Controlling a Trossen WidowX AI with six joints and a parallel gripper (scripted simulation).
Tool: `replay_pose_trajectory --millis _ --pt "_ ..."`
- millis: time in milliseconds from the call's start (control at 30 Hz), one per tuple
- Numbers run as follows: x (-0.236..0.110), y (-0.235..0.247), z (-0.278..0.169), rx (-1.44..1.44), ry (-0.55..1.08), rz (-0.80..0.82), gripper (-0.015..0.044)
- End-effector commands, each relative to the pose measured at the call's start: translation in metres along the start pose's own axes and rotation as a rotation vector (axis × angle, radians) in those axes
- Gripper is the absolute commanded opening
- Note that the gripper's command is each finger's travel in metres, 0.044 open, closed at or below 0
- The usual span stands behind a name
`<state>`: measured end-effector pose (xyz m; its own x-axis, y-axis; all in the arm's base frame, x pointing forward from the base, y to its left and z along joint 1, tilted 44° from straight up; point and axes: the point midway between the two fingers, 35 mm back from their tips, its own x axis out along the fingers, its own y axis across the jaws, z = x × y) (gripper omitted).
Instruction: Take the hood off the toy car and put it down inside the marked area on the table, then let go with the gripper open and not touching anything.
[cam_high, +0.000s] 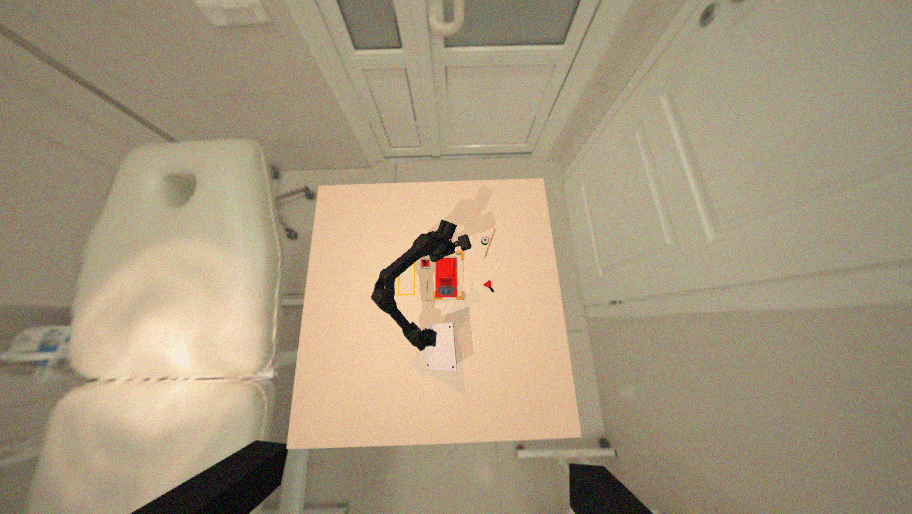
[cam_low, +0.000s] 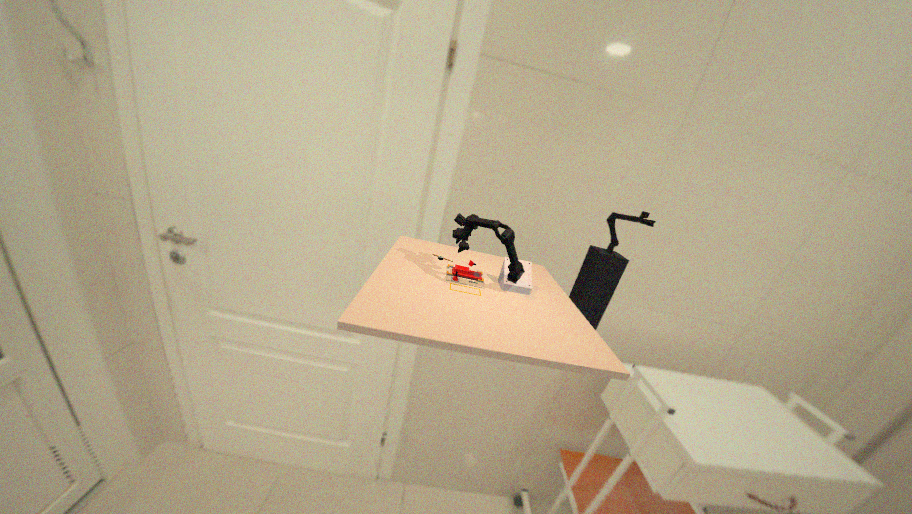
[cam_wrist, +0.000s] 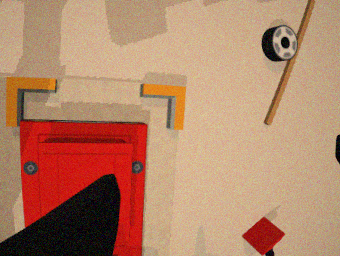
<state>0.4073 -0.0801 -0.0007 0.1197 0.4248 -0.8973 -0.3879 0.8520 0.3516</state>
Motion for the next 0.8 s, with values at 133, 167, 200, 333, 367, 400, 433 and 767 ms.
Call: replay_pose_trajectory --millis 133,167,200,333,367,400,433,767 --pt "0.028 0.056 -0.038 0.233 0.152 0.303 0.0440" --pt "0.030 0.061 -0.041 0.258 0.168 0.331 0.0440" --pt "0.030 0.065 -0.043 0.274 0.178 0.348 0.0440" --pt "0.030 0.067 -0.046 0.279 0.182 0.354 0.0440" --pt "0.029 0.069 -0.048 0.279 0.182 0.354 0.0440" --pt "0.029 0.069 -0.048 0.279 0.182 0.354 0.0440" --pt "0.029 0.069 -0.048 0.279 0.182 0.354 0.0440" --pt "0.033 0.070 -0.049 0.279 0.182 0.354 0.0440"
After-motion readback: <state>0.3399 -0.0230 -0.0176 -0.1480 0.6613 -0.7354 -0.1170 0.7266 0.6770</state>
